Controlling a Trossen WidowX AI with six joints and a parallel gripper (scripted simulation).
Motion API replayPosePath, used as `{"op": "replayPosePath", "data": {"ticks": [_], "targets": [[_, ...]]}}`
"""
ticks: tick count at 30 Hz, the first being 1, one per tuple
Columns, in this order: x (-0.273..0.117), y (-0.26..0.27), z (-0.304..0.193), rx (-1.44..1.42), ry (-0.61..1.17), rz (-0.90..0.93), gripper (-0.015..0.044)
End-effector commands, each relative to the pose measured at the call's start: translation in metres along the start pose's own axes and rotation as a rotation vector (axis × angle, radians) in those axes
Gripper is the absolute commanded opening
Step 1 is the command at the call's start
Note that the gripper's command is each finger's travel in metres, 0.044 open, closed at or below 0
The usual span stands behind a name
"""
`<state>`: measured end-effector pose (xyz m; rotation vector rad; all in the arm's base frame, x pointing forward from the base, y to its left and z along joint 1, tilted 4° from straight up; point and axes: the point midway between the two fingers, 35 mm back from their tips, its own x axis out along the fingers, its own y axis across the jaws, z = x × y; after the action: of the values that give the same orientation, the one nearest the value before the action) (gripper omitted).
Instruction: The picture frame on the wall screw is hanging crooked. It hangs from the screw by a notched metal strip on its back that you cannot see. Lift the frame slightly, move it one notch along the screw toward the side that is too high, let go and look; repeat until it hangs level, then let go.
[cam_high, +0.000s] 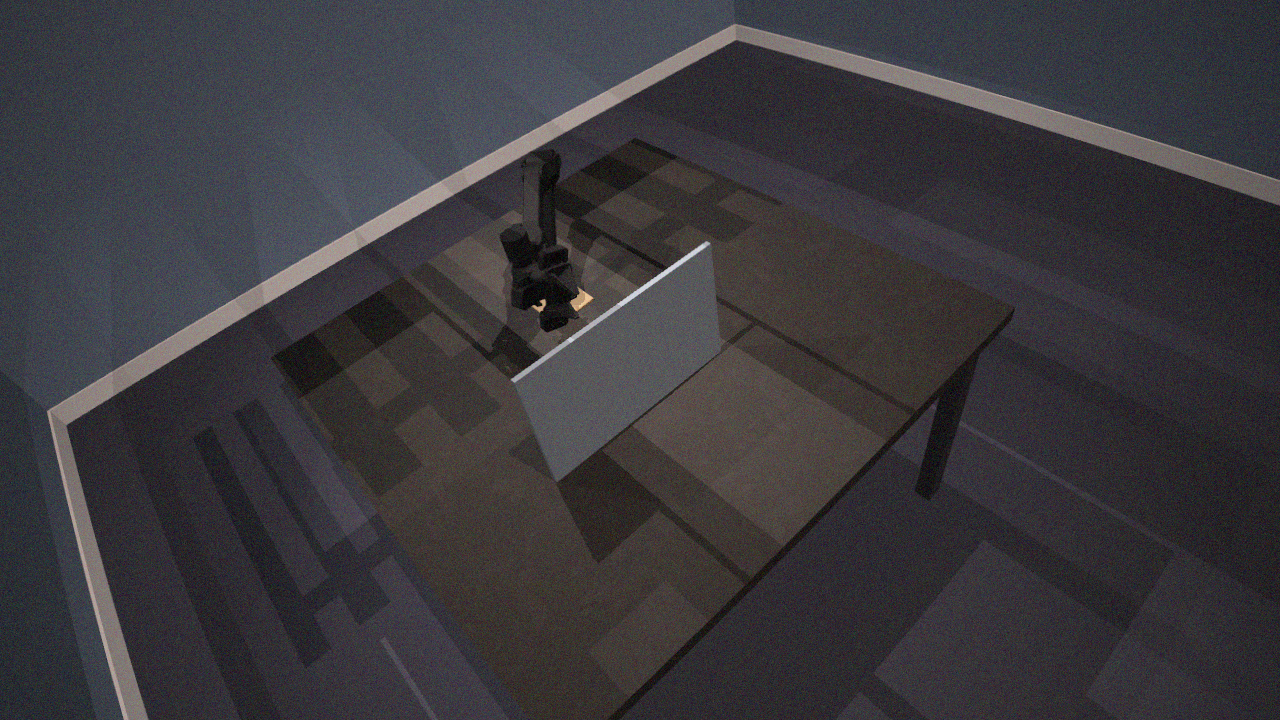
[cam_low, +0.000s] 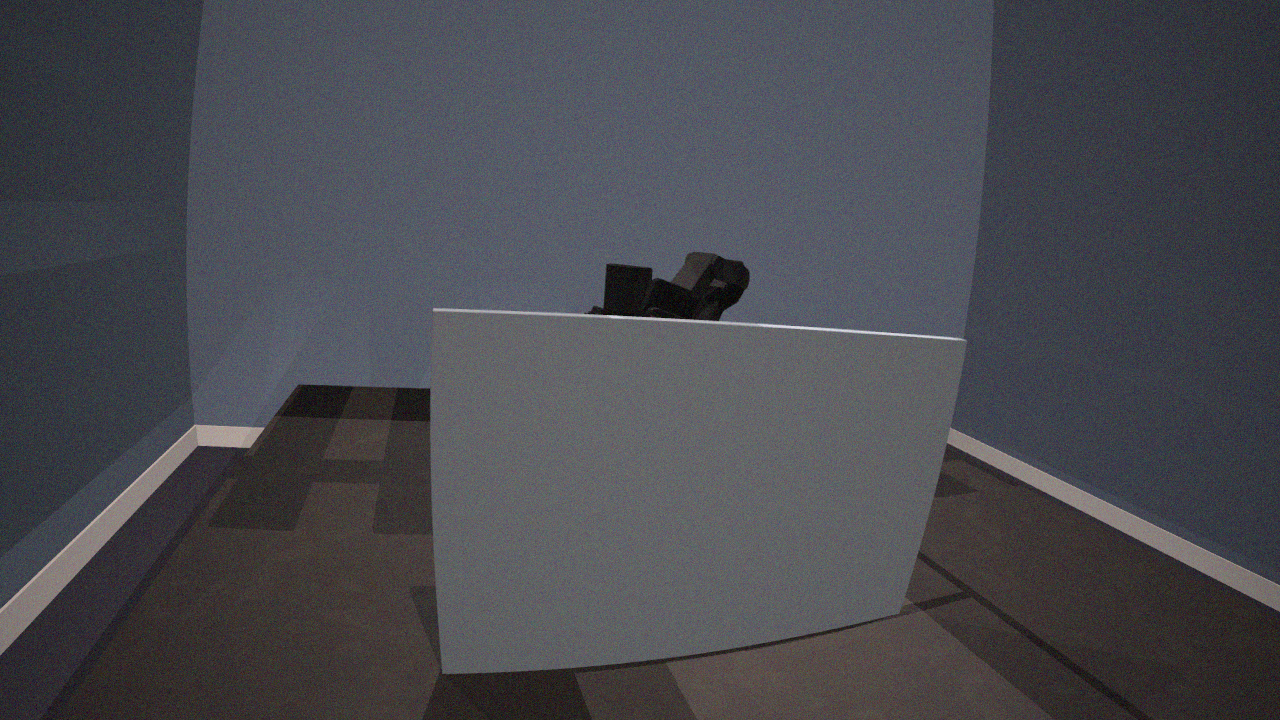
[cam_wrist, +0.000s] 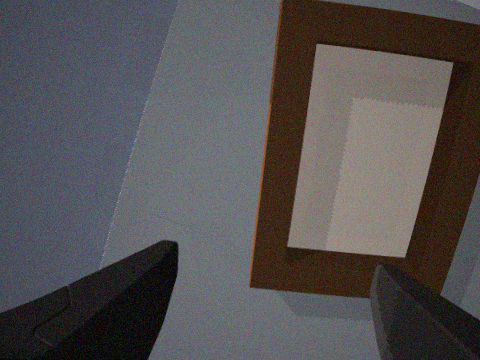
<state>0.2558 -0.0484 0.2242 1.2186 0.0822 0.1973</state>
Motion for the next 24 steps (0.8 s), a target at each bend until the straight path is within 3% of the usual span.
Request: {"op": "replayPosePath", "data": {"ticks": [1, 9, 19, 24], "targets": [[0.008, -0.002, -0.005, 0.006, 0.003, -0.006, 0.0260], [0.012, -0.001, -0.004, 0.006, 0.003, -0.006, 0.0260], [0.082, -0.001, -0.003, 0.007, 0.001, 0.001, 0.0260], [0.088, -0.001, -0.005, 0.007, 0.001, 0.001, 0.0260]]}}
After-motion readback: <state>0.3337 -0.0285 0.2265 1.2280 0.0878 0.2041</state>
